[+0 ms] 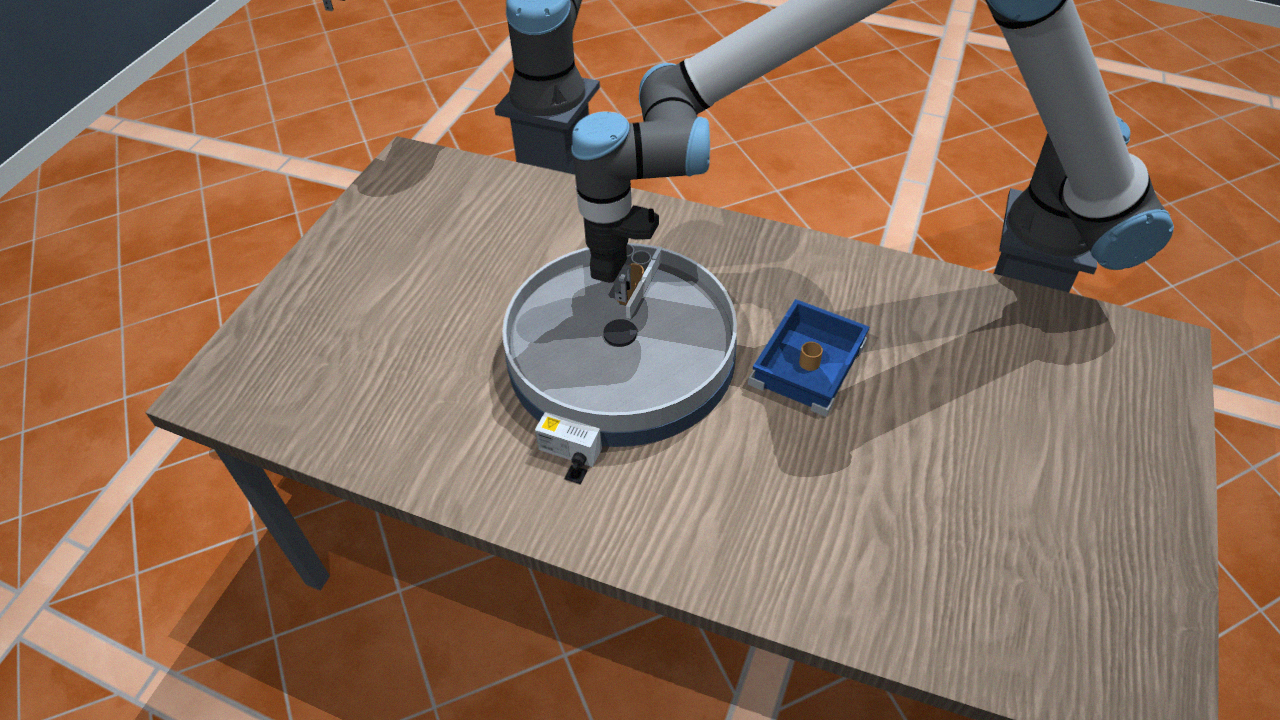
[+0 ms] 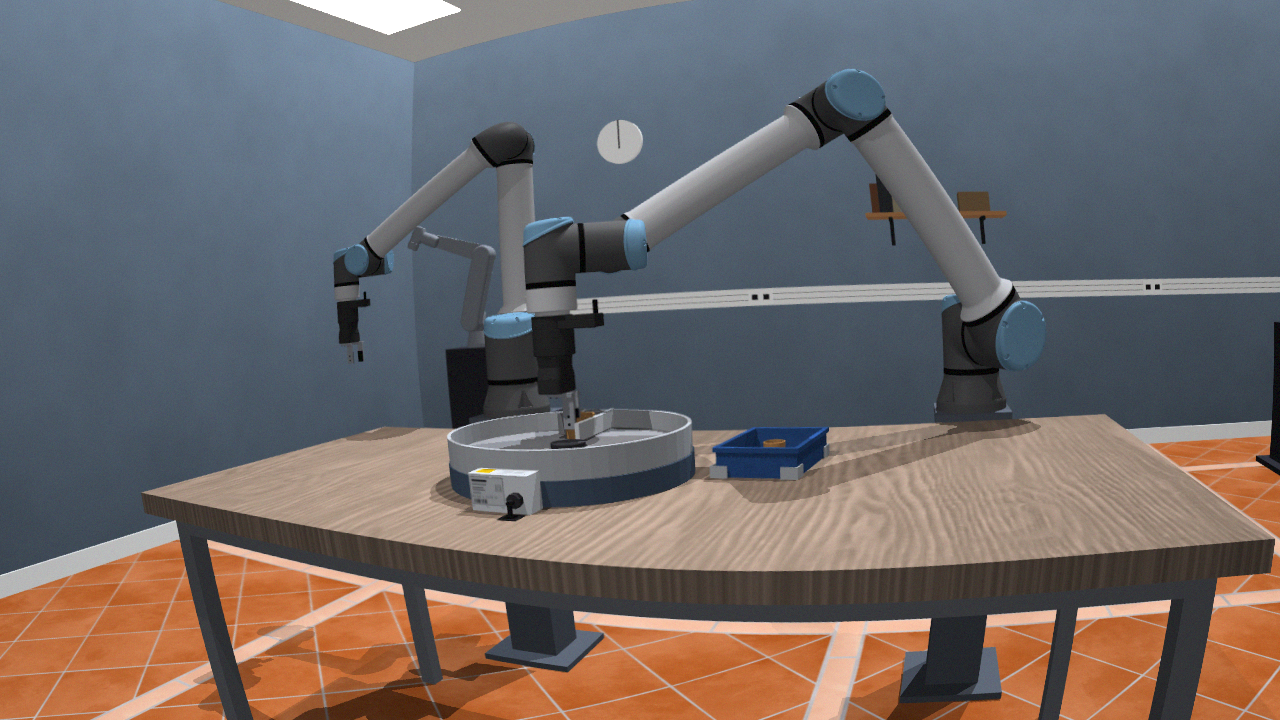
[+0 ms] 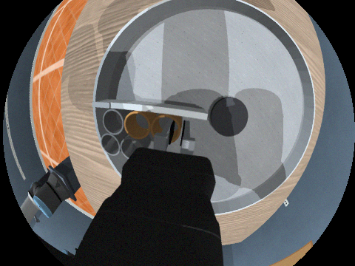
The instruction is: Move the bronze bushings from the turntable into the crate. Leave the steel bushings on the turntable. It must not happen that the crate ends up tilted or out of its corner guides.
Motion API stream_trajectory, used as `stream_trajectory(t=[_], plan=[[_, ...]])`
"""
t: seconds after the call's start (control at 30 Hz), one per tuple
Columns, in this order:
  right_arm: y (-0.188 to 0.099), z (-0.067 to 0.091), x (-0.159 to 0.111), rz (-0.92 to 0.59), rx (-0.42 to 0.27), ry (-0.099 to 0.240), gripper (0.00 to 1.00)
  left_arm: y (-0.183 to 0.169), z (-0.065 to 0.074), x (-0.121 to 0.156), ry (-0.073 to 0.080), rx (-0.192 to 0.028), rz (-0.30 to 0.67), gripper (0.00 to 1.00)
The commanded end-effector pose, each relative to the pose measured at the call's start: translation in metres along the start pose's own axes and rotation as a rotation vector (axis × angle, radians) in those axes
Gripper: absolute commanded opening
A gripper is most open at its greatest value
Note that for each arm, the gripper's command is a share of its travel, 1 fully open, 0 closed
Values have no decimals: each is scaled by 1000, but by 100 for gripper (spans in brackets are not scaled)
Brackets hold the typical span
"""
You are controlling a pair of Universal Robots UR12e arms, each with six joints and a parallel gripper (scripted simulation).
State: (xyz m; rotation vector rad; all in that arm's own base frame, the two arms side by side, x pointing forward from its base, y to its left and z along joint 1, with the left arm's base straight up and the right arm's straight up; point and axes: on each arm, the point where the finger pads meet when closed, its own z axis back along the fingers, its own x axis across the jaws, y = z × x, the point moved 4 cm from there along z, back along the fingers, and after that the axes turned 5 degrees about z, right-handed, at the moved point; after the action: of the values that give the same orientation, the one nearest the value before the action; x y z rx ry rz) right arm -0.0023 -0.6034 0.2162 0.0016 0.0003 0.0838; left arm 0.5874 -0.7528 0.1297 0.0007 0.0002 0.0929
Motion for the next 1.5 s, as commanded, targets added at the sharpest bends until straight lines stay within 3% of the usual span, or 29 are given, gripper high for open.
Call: stream_trajectory(t=[0.0, 1.03, 1.07, 1.47], plan=[[-1, 1, 0, 0, -2, 0, 100, -1, 1, 0, -1, -2, 0, 36], [-1, 1, 0, 0, -2, 0, 100, -1, 1, 0, -1, -2, 0, 36], [-1, 1, 0, 0, -2, 0, 100, -1, 1, 0, -1, -2, 0, 0], [-1, 1, 0, 0, -2, 0, 100, -1, 1, 0, -1, -2, 0, 0]])
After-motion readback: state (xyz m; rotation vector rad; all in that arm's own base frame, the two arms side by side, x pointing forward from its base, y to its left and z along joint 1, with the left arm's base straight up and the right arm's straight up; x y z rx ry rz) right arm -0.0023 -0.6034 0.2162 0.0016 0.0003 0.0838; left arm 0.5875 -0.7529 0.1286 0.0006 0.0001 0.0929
